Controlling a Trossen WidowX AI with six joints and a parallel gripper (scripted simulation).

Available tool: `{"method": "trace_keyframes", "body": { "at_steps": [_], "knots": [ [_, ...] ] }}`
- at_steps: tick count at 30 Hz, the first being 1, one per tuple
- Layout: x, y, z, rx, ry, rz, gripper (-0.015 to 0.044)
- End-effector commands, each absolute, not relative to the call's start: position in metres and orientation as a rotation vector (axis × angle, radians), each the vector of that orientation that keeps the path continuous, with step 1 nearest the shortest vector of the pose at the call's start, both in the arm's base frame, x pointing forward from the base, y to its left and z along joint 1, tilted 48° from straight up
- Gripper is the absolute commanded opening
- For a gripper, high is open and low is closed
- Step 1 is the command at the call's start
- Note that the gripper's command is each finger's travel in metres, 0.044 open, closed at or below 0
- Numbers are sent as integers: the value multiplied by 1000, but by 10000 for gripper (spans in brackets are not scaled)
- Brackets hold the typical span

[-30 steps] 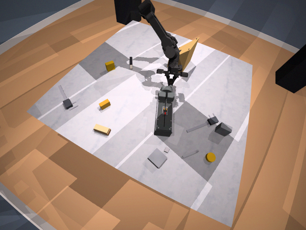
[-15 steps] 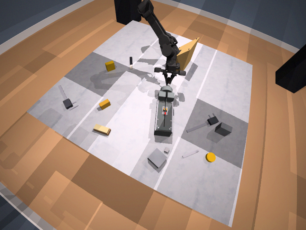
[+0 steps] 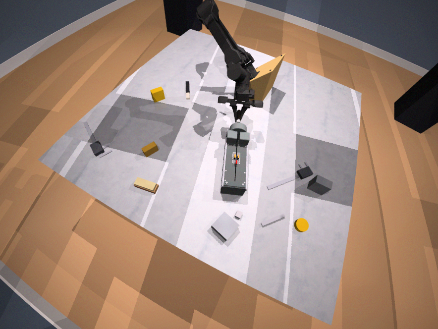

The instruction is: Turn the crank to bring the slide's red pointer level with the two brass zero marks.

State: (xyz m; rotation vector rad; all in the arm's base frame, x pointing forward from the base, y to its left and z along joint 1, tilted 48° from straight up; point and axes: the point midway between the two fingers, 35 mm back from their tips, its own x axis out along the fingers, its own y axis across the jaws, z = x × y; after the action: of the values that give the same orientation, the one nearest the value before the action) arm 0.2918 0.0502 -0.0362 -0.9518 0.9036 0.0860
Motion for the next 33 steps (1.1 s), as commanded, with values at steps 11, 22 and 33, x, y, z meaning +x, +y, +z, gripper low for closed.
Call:
{"method": "trace_keyframes", "body": {
  "at_steps": [11, 22, 33],
  "knots": [
    [299, 35, -30, -949, 897, 61, 0],
    [302, 22, -32, -950, 897, 60, 0],
    [303, 7, -42, -951, 897, 60, 0]
  ]
}}
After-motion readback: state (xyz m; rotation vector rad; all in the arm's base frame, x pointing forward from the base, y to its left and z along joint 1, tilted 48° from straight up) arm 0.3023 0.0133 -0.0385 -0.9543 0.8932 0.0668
